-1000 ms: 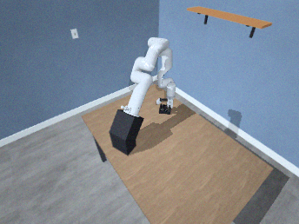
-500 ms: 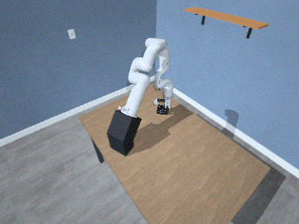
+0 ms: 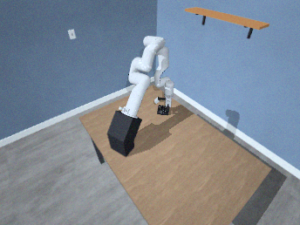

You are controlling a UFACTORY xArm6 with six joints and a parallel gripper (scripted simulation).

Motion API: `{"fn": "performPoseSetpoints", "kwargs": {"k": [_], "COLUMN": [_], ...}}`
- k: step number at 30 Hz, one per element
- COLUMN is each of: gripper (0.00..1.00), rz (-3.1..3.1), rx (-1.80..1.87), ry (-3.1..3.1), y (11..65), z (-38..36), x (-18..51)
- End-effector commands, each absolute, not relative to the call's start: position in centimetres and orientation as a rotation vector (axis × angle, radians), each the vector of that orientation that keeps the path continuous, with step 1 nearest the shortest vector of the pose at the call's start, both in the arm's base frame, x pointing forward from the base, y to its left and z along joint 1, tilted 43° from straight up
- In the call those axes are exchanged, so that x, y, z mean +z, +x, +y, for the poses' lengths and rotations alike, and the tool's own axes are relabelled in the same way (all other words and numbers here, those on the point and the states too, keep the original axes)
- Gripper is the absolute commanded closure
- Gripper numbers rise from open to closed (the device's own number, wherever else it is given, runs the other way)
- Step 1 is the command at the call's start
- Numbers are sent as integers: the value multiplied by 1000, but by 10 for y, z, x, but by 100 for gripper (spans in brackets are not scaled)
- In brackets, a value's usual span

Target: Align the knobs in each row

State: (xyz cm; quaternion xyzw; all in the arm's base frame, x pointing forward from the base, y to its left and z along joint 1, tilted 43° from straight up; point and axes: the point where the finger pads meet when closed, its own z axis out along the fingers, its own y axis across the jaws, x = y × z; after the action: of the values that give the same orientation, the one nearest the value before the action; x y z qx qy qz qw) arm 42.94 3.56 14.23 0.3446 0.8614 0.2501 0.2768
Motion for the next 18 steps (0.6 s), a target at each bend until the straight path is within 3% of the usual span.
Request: {"fn": "performPoseSetpoints", "kwargs": {"k": [1,18], "gripper": [81,81], "rz": [2321,2321], "rx": [673,673], "ry": [927,927], "y": [424,421], "z": [34,33], "x": [149,152]}}
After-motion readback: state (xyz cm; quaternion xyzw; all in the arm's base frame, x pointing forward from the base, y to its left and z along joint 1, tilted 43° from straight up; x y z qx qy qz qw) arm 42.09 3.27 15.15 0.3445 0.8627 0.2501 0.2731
